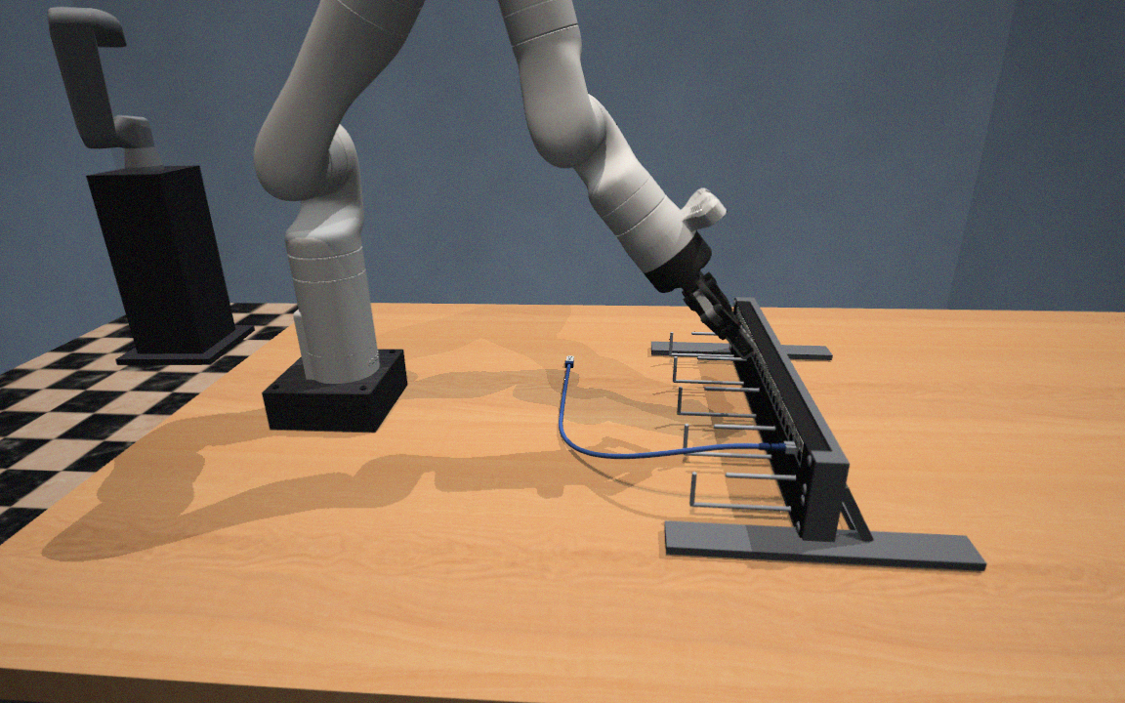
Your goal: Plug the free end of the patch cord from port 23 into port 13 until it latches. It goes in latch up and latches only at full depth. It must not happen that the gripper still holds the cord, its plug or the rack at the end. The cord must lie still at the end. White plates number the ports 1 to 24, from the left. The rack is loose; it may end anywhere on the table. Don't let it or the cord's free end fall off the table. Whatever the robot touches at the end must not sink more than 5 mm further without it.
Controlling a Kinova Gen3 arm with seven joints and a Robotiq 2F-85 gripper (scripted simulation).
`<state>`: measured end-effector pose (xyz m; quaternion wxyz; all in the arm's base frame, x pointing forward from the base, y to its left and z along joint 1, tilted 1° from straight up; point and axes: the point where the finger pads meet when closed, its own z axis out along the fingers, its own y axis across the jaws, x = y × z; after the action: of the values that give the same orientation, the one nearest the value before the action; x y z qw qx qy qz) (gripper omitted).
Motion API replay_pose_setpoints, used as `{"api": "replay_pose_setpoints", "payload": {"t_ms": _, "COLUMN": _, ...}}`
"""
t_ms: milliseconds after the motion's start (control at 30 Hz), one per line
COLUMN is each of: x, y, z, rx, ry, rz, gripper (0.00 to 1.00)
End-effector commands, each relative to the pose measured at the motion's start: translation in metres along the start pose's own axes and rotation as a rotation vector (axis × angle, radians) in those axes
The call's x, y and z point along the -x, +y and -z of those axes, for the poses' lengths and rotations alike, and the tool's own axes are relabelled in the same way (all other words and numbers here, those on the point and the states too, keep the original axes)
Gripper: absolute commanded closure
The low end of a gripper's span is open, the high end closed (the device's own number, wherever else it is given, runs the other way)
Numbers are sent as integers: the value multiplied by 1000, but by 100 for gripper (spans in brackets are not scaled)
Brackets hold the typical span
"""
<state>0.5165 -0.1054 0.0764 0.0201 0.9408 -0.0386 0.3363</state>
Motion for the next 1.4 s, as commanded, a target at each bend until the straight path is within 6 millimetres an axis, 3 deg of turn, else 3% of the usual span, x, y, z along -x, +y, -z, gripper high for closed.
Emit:
{"api": "replay_pose_setpoints", "payload": {"t_ms": 0, "x": -3, "y": -1, "z": -1, "rx": -3, "ry": 8, "rz": 15, "gripper": 100}}
{"api": "replay_pose_setpoints", "payload": {"t_ms": 267, "x": -3, "y": -1, "z": 0, "rx": -3, "ry": 7, "rz": 15, "gripper": 100}}
{"api": "replay_pose_setpoints", "payload": {"t_ms": 467, "x": 1, "y": -2, "z": 14, "rx": -4, "ry": -2, "rz": 16, "gripper": 100}}
{"api": "replay_pose_setpoints", "payload": {"t_ms": 767, "x": 1, "y": -2, "z": 62, "rx": -4, "ry": -2, "rz": 16, "gripper": 100}}
{"api": "replay_pose_setpoints", "payload": {"t_ms": 833, "x": 1, "y": -2, "z": 62, "rx": -4, "ry": -2, "rz": 16, "gripper": 100}}
{"api": "replay_pose_setpoints", "payload": {"t_ms": 1167, "x": 1, "y": -1, "z": 120, "rx": -2, "ry": -3, "rz": 16, "gripper": 100}}
{"api": "replay_pose_setpoints", "payload": {"t_ms": 1367, "x": 0, "y": -1, "z": 136, "rx": -2, "ry": -1, "rz": 17, "gripper": 100}}
